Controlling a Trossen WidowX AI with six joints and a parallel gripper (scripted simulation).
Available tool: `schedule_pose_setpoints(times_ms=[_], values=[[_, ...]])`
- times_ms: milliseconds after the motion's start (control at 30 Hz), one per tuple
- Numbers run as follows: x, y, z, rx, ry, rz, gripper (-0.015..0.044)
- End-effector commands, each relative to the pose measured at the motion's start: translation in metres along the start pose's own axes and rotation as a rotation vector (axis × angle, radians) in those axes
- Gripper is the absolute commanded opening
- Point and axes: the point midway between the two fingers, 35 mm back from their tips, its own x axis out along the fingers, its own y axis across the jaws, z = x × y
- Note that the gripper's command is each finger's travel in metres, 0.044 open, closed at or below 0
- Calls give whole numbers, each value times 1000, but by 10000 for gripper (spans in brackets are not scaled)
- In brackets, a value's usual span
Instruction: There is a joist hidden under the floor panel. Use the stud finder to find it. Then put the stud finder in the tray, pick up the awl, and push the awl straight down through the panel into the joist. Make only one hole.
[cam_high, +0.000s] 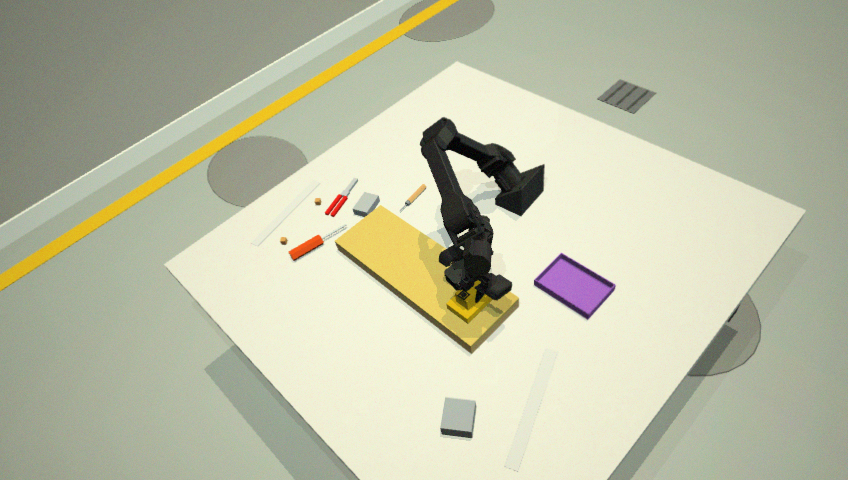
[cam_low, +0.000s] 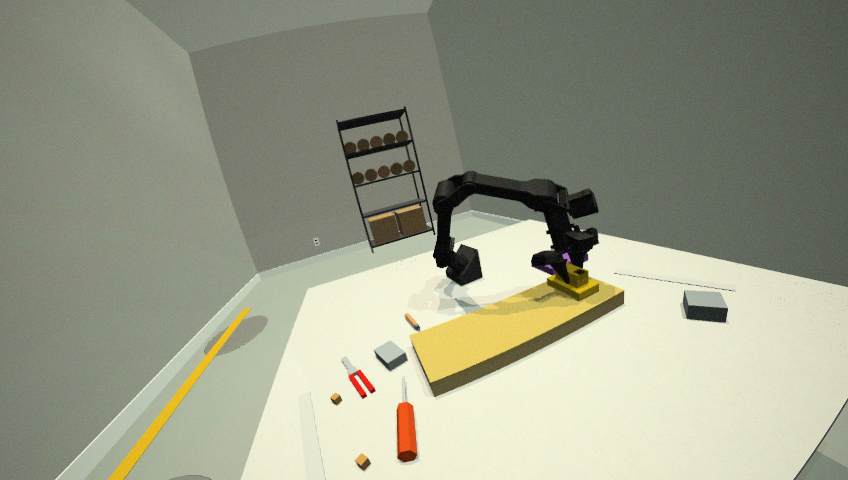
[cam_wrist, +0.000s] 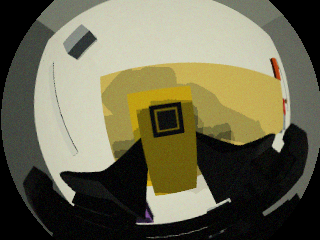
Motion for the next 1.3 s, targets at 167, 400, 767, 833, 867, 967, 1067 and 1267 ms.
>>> schedule_pose_setpoints(times_ms=[167, 400, 767, 833, 867, 967, 1067, 1267], values=[[2, -30, 0, -1, 1, -7, 0], [2, -52, 0, -2, 2, -8, 0], [2, -86, 0, -4, 2, -10, 0], [2, -92, 0, -4, 2, -11, 0], [2, -96, 0, -4, 2, -11, 0], [2, -105, 0, -4, 2, -11, 0], [2, -114, 1, -4, 2, -12, 0], [2, -133, 1, -5, 2, -13, 0]])
